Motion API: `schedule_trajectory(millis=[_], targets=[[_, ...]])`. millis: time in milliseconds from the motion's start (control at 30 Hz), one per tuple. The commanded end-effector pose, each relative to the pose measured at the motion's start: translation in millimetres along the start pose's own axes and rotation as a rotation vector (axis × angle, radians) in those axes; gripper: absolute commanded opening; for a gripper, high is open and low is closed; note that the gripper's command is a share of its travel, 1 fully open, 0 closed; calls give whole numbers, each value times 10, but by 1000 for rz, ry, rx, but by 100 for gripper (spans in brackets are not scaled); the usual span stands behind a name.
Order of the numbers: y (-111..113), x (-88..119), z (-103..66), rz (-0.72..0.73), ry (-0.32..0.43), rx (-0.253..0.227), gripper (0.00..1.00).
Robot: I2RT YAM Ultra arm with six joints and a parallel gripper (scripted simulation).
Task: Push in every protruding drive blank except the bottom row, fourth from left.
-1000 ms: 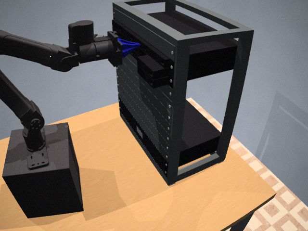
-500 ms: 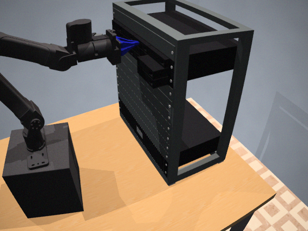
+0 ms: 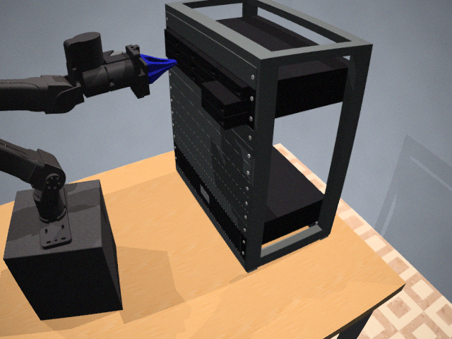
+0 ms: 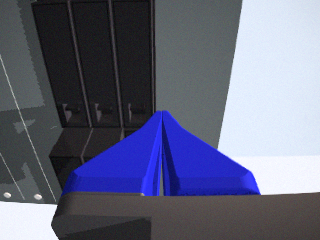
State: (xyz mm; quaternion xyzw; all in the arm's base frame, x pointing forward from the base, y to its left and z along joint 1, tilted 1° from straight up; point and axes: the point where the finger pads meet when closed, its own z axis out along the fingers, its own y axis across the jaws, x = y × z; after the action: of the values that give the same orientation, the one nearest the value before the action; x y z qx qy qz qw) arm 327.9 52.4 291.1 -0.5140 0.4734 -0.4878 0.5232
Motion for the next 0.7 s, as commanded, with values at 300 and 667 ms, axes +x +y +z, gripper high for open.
schedule_trajectory(millis=[300,667], targets=[[-60,5,-346,7,9,-4,0],[-6,55,-349,6,20,-6,0]])
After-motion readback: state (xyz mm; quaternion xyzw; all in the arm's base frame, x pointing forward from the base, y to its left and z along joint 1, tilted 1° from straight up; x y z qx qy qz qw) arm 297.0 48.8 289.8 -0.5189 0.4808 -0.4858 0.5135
